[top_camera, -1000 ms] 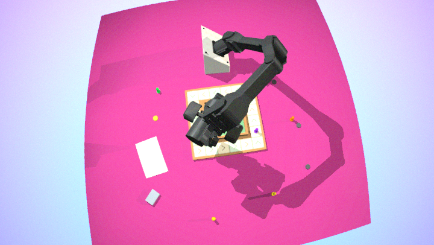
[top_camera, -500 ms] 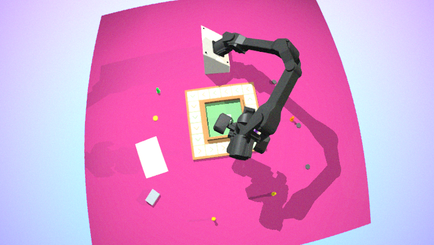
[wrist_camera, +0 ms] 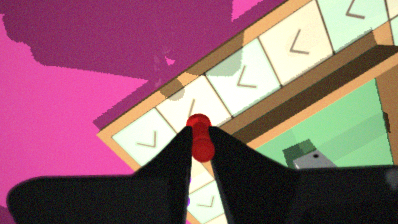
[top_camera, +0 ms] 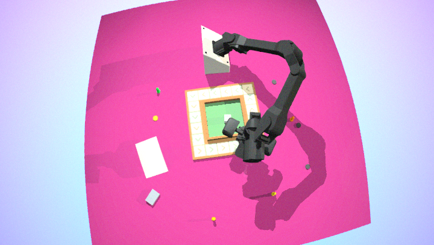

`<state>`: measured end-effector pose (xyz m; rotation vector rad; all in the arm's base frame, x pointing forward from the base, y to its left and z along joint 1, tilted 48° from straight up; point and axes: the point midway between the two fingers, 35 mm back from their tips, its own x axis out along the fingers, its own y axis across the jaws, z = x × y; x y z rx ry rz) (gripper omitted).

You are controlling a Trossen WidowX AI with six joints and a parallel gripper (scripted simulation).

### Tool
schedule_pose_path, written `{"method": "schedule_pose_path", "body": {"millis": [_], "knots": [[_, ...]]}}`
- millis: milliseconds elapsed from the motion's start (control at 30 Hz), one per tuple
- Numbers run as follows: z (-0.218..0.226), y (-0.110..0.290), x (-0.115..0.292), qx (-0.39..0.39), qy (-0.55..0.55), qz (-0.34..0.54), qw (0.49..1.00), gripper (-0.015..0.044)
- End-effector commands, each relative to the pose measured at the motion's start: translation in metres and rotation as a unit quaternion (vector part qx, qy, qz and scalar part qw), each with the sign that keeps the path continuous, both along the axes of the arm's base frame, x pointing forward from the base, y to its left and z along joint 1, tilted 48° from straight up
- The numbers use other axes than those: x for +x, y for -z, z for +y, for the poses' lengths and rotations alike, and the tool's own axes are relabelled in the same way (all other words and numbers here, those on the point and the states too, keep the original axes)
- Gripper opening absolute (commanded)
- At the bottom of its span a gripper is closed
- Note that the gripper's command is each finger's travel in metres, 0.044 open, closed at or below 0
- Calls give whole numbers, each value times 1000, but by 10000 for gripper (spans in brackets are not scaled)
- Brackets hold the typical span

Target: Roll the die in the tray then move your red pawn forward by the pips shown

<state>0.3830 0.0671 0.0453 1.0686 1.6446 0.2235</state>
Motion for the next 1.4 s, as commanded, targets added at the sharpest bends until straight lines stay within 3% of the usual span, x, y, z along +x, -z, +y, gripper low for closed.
{"method": "schedule_pose_path", "body": {"millis": [0,533,867,1100,1200,1367], "knots": [[11,8,-2,3,-1,4,1000,0],[24,20,-2,3,-1,4,1000,0],[17,14,0,1,-1,1,1000,263],[-18,-17,-1,2,-1,4,1000,440],[-29,-16,-8,-2,-8,-5,1000,440],[-91,-10,-71,-24,-67,-69,995,440]]}}
